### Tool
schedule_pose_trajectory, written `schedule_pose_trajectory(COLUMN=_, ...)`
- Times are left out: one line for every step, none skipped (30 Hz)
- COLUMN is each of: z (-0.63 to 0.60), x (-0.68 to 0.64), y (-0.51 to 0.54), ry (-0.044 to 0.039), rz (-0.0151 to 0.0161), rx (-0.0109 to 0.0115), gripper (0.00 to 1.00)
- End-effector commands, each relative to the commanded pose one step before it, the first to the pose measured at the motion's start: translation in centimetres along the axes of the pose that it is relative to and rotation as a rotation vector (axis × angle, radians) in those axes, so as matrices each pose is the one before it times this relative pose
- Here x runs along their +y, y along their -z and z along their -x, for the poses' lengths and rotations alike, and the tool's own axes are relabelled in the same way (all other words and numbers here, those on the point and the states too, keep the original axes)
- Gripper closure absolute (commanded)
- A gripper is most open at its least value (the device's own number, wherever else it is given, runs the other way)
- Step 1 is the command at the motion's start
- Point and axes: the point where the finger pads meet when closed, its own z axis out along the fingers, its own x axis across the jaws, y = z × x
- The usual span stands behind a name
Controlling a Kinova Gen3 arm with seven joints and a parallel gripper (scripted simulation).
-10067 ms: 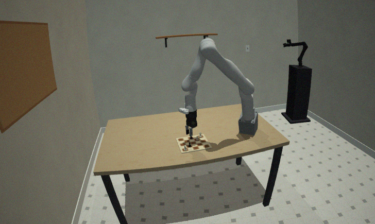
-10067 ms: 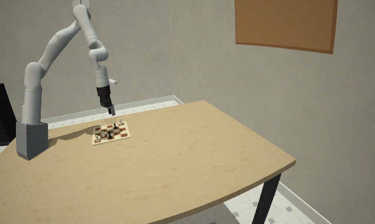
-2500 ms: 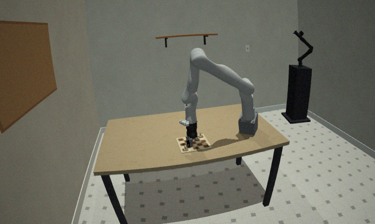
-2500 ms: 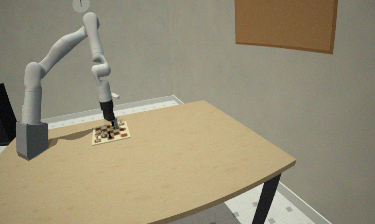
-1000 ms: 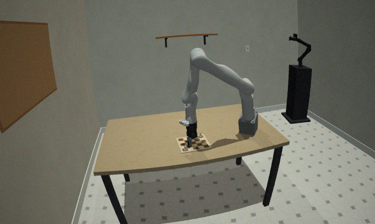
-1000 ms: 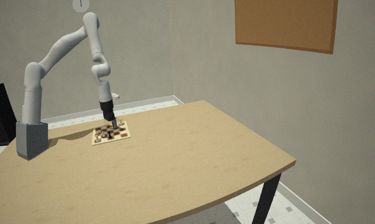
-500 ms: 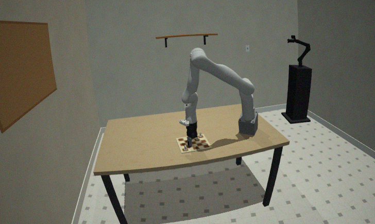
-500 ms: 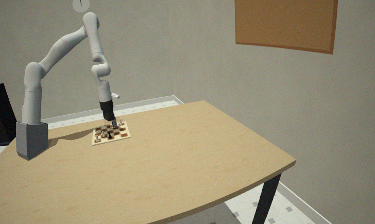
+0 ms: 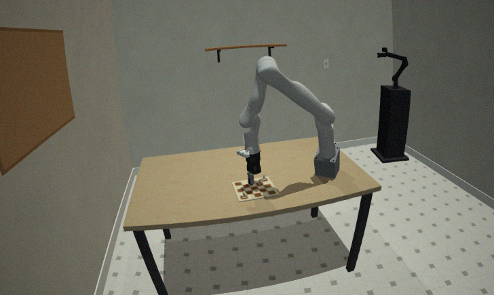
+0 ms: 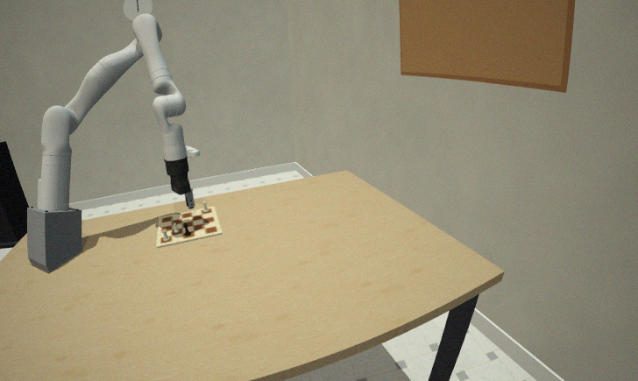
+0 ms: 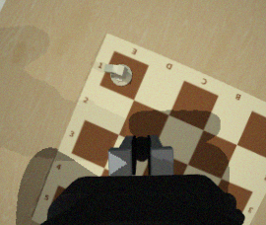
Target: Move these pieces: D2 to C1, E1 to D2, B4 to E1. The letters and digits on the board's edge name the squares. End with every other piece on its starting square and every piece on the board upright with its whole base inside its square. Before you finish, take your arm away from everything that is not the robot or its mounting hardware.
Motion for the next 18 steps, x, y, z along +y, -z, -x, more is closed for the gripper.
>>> schedule_pose_trajectory(z=-0.03, x=-1.096, y=2.485, ry=0.01055, rz=-0.02408, rx=0.01226, gripper=1.0)
schedule_pose_trajectory(z=0.0, x=0.0, y=0.545, ry=0.0, rz=0.00001, rx=0.0, gripper=1.0)
schedule_pose_trajectory(z=0.0, x=0.0, y=0.506, ry=0.0, rz=0.0, rx=0.0, gripper=1.0)
schedule_pose_trajectory(z=0.0, x=0.0, y=0.0, ry=0.0, rz=0.0, rx=0.0, gripper=1.0)
schedule_pose_trajectory(z=0.0, x=0.0, y=0.0, ry=0.0, rz=0.0, rx=0.0, gripper=1.0)
schedule_pose_trajectory(z=0.0, x=0.0, y=0.459, ry=0.0, rz=-0.00001, rx=0.0, gripper=1.0)
schedule_pose_trajectory(z=0.0, x=0.0, y=0.406, ry=0.00001, rz=-0.00001, rx=0.0, gripper=1.0)
schedule_pose_trajectory(z=0.0, x=0.0, y=0.347, ry=0.0, rz=0.0, rx=0.0, gripper=1.0)
schedule_pose_trajectory(z=0.0, x=0.0, y=0.285, ry=-0.00001, rz=0.00001, rx=0.0, gripper=1.0)
schedule_pose_trajectory(z=0.0, x=-0.001, y=0.222, ry=0.00001, rz=-0.00001, rx=0.0, gripper=1.0)
schedule_pose_trajectory(z=0.0, x=0.0, y=0.161, ry=0.0, rz=0.0, rx=0.0, gripper=1.0)
schedule_pose_trajectory(z=0.0, x=0.001, y=0.105, ry=-0.00001, rz=0.00001, rx=0.0, gripper=1.0)
schedule_pose_trajectory(z=0.0, x=0.001, y=0.058, ry=-0.00001, rz=0.00001, rx=0.0, gripper=1.0)
schedule_pose_trajectory(z=0.0, x=0.0, y=0.023, ry=0.0, rz=0.0, rx=0.0, gripper=1.0)
schedule_pose_trajectory(z=0.0, x=0.0, y=0.003, ry=0.0, rz=0.0, rx=0.0, gripper=1.0)
schedule_pose_trajectory(z=0.0, x=0.0, y=0.0, ry=0.0, rz=0.0, rx=0.0, gripper=1.0)
schedule_pose_trajectory(z=0.0, x=0.0, y=0.0, ry=0.0, rz=0.0, rx=0.0, gripper=1.0)
schedule_pose_trajectory(z=0.0, x=0.0, y=0.0, ry=0.0, rz=0.0, rx=0.0, gripper=1.0)
